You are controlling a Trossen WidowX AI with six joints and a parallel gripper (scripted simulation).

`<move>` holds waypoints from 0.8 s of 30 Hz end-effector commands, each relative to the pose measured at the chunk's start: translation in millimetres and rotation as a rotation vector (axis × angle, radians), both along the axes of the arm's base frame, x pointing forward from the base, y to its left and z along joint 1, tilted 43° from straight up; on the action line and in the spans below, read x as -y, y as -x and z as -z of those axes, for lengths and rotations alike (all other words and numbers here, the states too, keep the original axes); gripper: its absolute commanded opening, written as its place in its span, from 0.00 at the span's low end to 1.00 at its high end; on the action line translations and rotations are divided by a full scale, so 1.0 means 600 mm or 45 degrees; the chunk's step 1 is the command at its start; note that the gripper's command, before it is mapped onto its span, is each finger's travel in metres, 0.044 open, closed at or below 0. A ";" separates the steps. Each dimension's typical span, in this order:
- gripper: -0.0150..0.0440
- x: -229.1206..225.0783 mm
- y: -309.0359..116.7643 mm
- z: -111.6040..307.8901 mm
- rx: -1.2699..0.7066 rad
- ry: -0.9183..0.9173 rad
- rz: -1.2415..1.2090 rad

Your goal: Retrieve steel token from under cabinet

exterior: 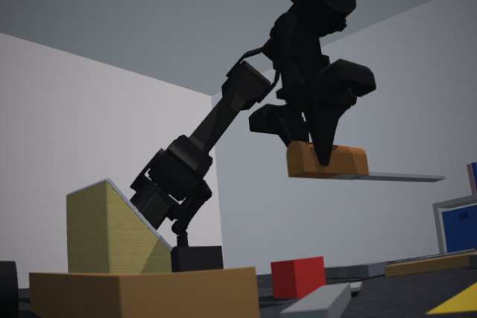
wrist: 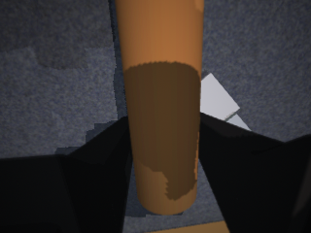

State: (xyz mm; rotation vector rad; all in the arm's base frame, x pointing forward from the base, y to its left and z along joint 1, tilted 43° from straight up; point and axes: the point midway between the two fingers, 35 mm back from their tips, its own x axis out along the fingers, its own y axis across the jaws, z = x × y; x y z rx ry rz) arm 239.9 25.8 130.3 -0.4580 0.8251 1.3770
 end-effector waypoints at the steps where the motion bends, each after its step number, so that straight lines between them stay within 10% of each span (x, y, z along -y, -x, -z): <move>1: 0.25 0.001 -0.001 -0.002 -0.027 -0.013 0.047; 24: 0.25 0.002 0.000 -0.002 -0.185 -0.011 0.220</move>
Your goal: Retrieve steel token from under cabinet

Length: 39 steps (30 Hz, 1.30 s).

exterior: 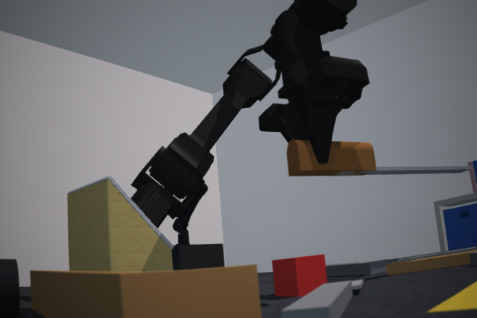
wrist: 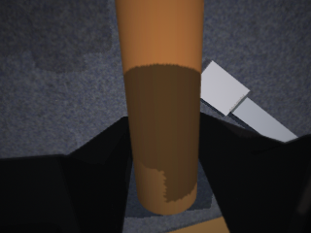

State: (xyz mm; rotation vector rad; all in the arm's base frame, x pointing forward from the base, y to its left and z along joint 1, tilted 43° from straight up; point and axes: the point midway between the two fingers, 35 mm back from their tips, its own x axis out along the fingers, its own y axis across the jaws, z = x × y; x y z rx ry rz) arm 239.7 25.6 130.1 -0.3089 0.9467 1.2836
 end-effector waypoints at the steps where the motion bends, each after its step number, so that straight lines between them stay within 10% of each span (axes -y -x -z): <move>1: 0.25 0.001 -0.001 -0.002 -0.027 -0.013 0.047; 39: 0.25 0.002 0.000 -0.002 -0.288 -0.009 0.333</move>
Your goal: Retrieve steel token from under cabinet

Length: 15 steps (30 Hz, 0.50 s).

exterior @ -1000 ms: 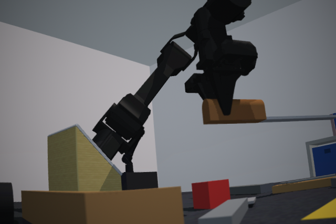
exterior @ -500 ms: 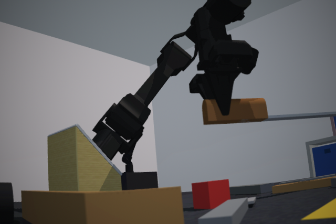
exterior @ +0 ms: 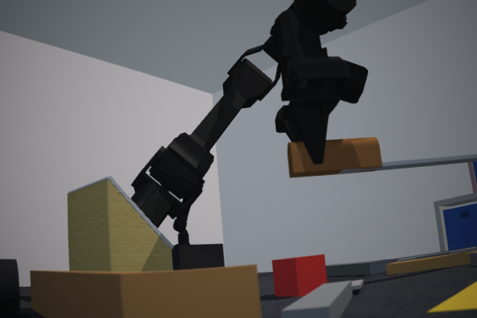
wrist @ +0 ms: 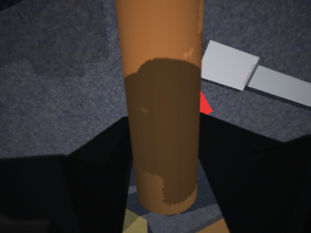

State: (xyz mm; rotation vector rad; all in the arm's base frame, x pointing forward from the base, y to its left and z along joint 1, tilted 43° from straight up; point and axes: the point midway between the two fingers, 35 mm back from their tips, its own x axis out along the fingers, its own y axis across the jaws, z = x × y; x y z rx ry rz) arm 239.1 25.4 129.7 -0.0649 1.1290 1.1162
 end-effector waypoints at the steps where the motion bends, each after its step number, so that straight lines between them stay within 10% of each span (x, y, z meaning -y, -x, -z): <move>1: 0.25 0.001 -0.001 -0.002 -0.025 -0.013 0.048; 15: 0.25 0.002 -0.001 -0.002 -0.122 -0.011 0.153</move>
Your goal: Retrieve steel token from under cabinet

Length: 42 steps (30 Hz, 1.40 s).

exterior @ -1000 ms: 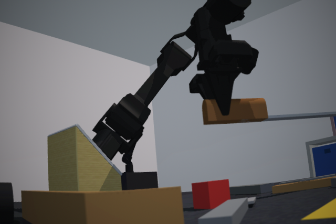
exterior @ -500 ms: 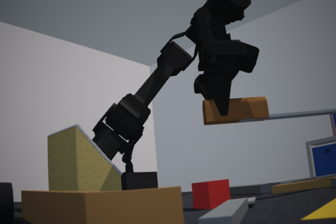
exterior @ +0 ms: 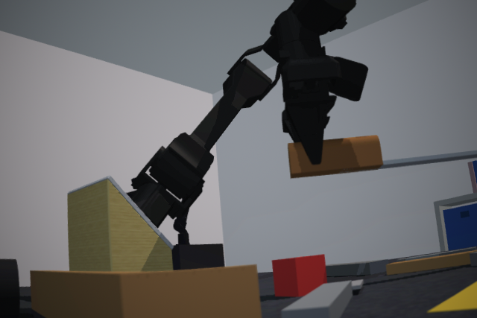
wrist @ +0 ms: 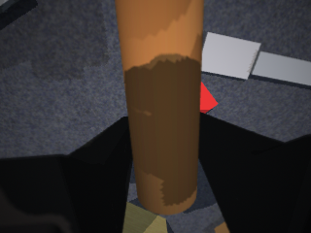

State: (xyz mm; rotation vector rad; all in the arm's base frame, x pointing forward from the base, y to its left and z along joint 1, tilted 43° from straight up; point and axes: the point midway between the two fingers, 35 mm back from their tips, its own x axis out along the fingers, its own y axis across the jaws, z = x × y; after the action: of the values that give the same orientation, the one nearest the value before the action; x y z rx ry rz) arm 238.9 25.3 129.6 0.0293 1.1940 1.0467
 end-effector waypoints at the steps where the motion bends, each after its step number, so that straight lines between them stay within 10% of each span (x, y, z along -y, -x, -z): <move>1: 0.25 0.002 -0.001 -0.002 -0.024 -0.012 0.048; 42: 0.25 0.002 0.000 -0.002 -0.308 -0.007 0.357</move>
State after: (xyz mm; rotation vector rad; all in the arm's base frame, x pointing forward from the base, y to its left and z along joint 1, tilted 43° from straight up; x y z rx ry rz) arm 238.0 25.3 129.2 0.2936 1.3606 0.8369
